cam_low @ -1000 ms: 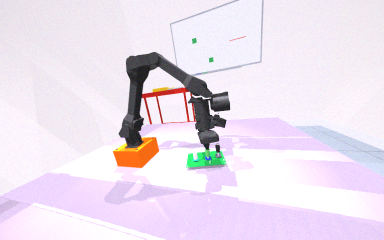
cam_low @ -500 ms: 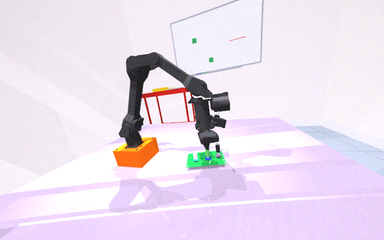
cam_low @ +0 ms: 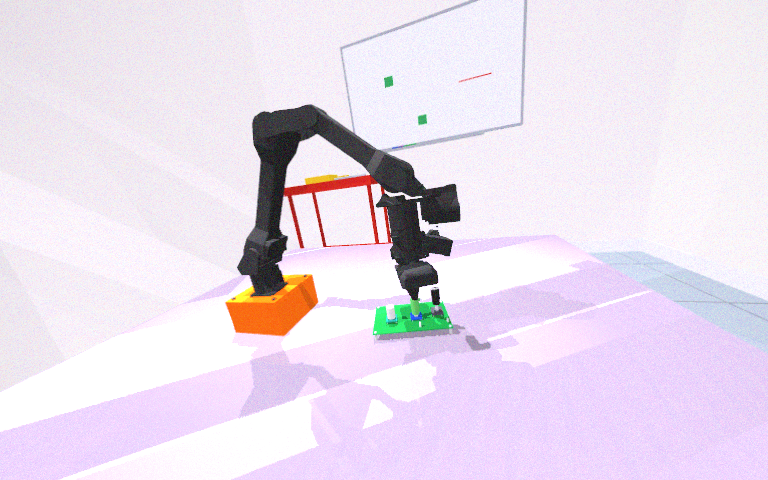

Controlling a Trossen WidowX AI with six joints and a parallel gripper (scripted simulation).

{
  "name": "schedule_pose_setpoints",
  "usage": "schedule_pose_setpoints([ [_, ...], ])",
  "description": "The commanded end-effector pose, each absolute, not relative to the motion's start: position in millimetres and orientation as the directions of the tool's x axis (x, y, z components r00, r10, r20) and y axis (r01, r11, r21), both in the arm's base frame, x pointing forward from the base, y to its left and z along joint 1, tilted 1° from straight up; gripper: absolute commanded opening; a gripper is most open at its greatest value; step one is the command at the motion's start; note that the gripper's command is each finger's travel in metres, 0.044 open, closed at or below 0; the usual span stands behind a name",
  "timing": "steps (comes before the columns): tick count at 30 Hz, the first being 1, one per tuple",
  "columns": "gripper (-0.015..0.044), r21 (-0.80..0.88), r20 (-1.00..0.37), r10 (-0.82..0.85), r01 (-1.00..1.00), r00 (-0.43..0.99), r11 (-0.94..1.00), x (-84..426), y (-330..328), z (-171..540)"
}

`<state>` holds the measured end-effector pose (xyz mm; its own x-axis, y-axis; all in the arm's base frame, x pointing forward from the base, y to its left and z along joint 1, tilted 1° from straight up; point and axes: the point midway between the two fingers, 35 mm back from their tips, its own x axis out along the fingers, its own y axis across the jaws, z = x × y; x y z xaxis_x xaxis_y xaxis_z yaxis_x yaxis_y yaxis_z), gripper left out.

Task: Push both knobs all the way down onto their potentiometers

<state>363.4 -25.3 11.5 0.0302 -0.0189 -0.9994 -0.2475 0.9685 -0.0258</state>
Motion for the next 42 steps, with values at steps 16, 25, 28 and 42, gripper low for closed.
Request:
schedule_pose_setpoints([
  [16, 0.0, -0.017, -1.0, -0.013, -0.249, 0.017, 0.968, 364, -25, 2],
  [25, 0.0, -0.017, -1.0, -0.013, -0.249, 0.017, 0.968, 364, -24, 17],
  [28, 0.0, -0.017, -1.0, -0.013, -0.249, 0.017, 0.968, 364, -24, 21],
  [42, 0.0105, -0.017, -1.0, -0.017, -0.249, 0.002, 0.968, 360, -25, 26],
])
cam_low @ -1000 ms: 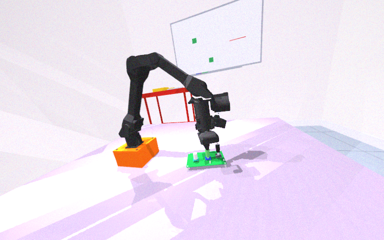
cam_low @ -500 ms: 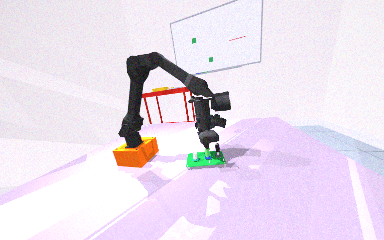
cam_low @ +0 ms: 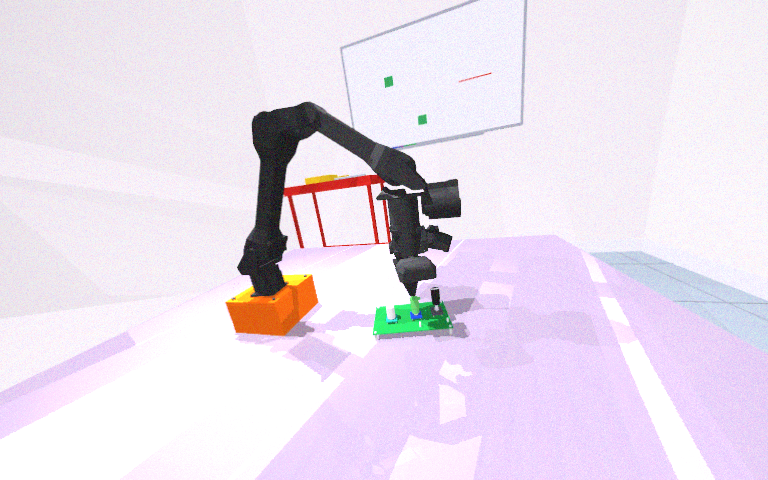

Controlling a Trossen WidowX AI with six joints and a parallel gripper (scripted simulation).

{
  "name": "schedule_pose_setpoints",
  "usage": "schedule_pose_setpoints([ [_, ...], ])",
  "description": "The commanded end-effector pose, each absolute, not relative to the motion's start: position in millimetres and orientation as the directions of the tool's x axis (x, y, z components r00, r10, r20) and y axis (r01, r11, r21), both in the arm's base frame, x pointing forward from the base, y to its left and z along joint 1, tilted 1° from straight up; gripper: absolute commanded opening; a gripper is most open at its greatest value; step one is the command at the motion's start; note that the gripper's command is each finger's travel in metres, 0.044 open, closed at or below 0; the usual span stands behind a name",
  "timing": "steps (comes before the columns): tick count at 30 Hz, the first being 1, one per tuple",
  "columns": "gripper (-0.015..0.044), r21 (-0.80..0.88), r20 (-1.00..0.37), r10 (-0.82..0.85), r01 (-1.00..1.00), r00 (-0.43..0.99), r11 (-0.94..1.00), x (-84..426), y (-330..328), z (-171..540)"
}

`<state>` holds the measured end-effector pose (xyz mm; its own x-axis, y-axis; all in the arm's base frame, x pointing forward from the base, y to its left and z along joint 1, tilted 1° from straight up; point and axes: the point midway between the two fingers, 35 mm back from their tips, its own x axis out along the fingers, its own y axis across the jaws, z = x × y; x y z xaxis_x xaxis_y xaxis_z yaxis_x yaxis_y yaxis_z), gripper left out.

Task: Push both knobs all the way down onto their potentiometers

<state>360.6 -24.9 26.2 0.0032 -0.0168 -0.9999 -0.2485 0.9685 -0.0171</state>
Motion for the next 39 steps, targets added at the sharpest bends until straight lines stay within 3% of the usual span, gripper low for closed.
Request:
schedule_pose_setpoints([
  [1, 0.0131, -0.017, -1.0, -0.017, -0.249, 0.002, 0.968, 360, -25, 26],
  [4, 0.021, -0.017, -1.0, -0.017, -0.249, 0.002, 0.968, 360, -25, 26],
  [12, 0.0, -0.031, -0.997, -0.024, -0.096, 0.077, 0.995, 374, -29, 42],
  [25, 0.0, 0.003, -0.997, -0.022, 0.34, 0.069, 0.94, 380, -27, 47],
  [39, 0.0, 0.031, -0.998, -0.019, 0.738, 0.06, 0.674, 386, -24, 53],
])
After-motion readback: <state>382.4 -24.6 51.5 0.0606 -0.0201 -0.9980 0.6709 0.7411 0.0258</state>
